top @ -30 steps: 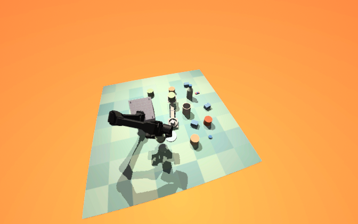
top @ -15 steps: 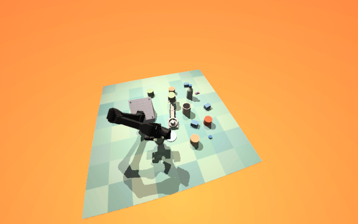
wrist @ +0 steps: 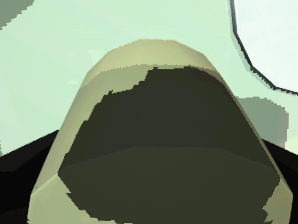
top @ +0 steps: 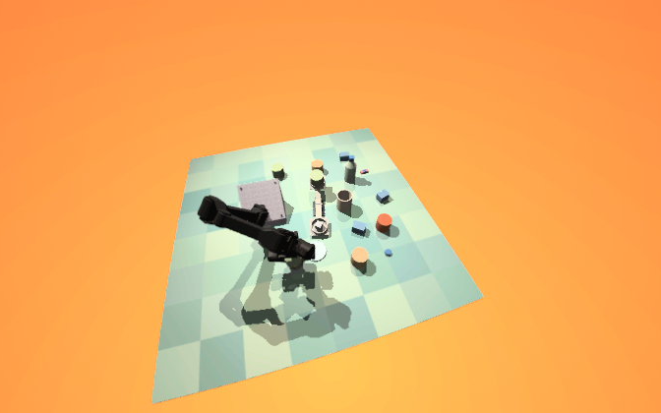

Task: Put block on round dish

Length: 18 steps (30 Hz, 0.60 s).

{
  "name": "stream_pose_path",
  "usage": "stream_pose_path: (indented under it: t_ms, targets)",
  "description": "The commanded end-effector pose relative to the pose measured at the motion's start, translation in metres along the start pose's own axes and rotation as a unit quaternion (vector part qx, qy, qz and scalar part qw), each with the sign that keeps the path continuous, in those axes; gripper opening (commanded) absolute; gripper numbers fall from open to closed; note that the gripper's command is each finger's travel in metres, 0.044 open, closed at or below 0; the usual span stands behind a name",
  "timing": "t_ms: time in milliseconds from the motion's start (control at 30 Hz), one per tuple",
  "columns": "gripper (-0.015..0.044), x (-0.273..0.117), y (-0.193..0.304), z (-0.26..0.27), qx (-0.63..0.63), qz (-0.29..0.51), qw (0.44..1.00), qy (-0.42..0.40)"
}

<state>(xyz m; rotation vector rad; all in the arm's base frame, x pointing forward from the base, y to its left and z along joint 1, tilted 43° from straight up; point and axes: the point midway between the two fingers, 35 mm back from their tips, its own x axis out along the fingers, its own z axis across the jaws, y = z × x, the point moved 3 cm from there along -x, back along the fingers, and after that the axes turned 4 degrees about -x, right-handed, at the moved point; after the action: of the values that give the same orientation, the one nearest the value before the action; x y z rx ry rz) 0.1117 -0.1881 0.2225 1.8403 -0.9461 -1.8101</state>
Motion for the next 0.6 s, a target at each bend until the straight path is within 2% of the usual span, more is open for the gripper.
stream_pose_path:
  t_ms: [0,333,567]
  targets:
    - [0.0000,0.006,-0.002,0.000,-0.004,-0.004,1.000,-0.001]
    - [0.0000,0.022,-0.002,0.001,-0.004,-0.003,1.000,-0.001]
    - [0.0184,0.015,0.000,0.000,-0.001,0.000,1.000,0.000]
